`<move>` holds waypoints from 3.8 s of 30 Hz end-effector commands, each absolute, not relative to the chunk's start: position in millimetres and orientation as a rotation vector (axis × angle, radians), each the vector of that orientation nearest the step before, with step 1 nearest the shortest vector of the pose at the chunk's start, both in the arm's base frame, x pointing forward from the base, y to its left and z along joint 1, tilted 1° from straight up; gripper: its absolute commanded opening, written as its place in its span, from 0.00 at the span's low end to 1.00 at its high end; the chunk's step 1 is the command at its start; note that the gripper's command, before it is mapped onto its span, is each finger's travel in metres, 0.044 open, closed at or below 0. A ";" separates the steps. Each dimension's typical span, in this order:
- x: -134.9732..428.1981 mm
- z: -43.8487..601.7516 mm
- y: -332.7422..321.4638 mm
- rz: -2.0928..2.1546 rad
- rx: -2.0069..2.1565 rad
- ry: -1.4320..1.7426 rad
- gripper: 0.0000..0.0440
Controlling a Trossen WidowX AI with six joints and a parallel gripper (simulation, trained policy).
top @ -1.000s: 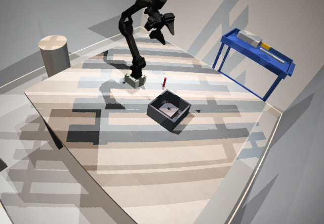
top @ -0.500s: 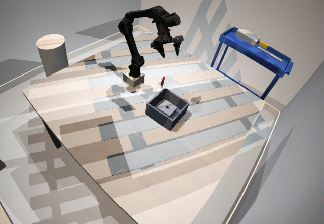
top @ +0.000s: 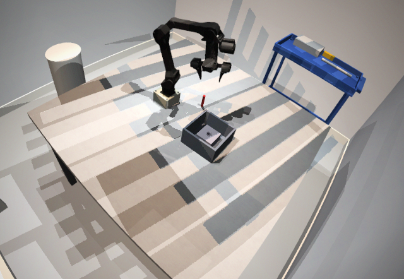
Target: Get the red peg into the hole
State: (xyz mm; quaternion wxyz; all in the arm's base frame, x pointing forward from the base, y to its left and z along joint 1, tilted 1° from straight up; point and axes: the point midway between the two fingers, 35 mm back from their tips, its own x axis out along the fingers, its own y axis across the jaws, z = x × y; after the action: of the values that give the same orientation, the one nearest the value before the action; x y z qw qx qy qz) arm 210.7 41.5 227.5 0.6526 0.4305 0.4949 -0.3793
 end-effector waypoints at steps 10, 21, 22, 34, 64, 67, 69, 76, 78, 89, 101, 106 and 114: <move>180.6 151.9 81.8 -0.889 0.625 1.438 1.00; 173.0 95.1 103.8 -0.860 0.460 1.505 1.00; 173.3 90.4 105.1 -0.854 0.452 1.504 1.00; 178.6 32.6 113.7 -0.781 0.398 1.470 1.00; 179.8 -4.2 98.1 -0.803 0.285 1.472 0.00; 185.0 9.0 95.2 -0.801 0.274 1.452 0.00; 188.7 18.6 93.2 -0.801 0.269 1.437 0.00; 204.9 55.5 85.9 -0.805 0.279 1.379 0.00; 210.6 66.0 83.4 -0.809 0.291 1.359 0.00; 241.4 103.0 55.5 -0.890 0.388 1.247 0.00; 278.2 115.3 10.8 -0.973 0.496 1.156 0.00; 293.1 113.6 -10.5 -0.991 0.525 1.133 0.00; 315.2 104.2 -43.6 -0.987 0.553 1.122 0.00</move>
State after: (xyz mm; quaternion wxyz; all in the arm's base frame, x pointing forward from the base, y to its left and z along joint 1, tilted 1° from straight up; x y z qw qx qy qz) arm 306.8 -33.6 106.8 0.6971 0.2439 0.5045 -0.4472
